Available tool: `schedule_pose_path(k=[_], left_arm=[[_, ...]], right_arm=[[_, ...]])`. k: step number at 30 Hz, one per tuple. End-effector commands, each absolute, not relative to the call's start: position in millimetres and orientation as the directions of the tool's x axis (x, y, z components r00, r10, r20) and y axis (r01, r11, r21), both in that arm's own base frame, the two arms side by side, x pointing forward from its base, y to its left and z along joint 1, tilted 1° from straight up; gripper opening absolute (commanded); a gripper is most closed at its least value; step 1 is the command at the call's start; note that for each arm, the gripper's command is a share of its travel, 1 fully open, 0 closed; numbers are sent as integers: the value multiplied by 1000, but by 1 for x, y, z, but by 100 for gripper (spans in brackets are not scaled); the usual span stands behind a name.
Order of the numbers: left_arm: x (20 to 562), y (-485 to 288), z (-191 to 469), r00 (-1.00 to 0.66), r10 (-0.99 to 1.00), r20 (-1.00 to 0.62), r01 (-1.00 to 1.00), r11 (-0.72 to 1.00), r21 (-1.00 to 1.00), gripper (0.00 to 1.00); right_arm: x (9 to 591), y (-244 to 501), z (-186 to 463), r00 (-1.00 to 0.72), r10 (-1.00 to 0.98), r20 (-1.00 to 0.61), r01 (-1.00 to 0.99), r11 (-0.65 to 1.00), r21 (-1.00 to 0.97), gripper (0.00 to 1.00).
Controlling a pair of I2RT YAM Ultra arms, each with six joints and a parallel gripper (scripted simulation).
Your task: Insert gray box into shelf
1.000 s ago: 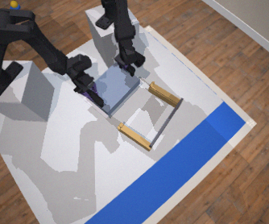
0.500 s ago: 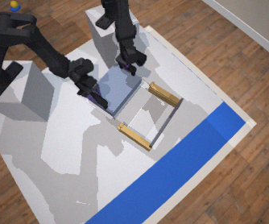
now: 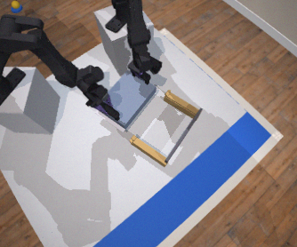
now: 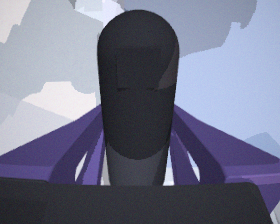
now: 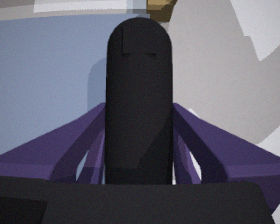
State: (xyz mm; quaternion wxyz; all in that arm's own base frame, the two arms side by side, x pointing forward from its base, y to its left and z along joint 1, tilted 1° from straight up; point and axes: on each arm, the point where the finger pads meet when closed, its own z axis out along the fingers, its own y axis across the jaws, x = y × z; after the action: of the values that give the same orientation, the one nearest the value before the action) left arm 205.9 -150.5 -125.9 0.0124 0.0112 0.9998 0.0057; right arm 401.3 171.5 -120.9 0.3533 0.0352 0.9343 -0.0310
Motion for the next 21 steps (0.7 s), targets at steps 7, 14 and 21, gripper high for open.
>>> schedule_pose_path(k=[7, 14, 21], left_arm=[[246, -173, -107, -989, -13, -147, -4, 998, -65, 15], [246, -173, -107, -989, -13, -147, -4, 998, -65, 15], [246, -173, -107, -989, -13, -147, -4, 998, -65, 15]], right_arm=[[432, 193, -83, -653, 65, -754, 80, 997, 17, 15], [432, 191, -83, -653, 68, -754, 85, 996, 17, 15], [433, 191, -83, -653, 68, -754, 85, 996, 17, 15]])
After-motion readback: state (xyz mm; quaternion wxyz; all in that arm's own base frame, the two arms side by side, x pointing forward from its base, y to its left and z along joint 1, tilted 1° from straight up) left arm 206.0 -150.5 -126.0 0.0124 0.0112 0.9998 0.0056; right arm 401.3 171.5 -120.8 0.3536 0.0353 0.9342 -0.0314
